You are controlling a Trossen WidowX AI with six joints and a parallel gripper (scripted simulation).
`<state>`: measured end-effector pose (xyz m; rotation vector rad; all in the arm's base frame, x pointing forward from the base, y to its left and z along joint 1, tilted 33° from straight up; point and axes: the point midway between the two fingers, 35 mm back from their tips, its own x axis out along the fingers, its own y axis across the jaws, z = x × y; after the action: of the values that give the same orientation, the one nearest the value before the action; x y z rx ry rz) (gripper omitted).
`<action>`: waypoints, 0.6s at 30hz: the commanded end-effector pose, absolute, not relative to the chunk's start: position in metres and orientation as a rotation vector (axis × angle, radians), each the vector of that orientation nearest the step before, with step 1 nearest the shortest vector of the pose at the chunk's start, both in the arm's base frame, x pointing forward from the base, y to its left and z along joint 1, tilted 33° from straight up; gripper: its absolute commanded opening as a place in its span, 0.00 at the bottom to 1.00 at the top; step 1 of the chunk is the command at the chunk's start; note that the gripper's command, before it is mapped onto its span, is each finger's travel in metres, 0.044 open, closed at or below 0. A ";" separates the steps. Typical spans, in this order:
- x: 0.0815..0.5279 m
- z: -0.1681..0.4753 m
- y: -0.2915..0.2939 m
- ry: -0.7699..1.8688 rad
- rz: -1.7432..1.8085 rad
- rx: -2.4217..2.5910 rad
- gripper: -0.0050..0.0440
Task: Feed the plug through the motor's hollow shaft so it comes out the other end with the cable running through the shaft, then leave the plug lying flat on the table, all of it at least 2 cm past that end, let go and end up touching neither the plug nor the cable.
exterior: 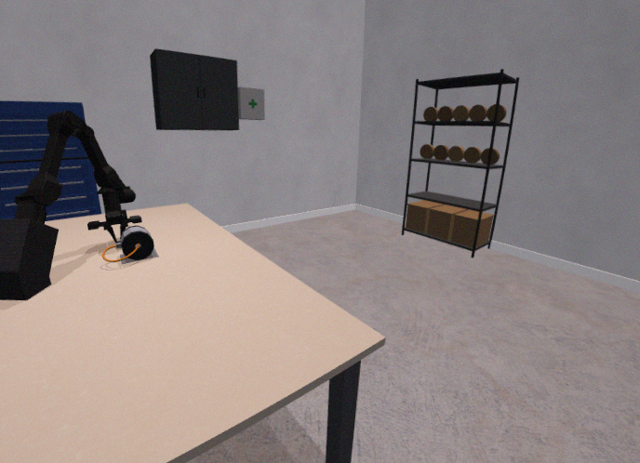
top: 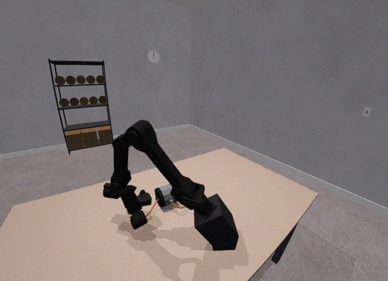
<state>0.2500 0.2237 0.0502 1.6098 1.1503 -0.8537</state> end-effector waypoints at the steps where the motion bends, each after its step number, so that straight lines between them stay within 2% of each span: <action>1: 0.250 0.050 0.224 1.150 -0.854 1.610 0.20; 6: 0.250 0.050 0.224 1.150 -0.854 1.610 0.43; 18: 0.253 0.049 0.223 1.150 -0.853 1.613 0.41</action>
<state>0.2527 0.2225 0.0491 1.6133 1.1499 -0.8531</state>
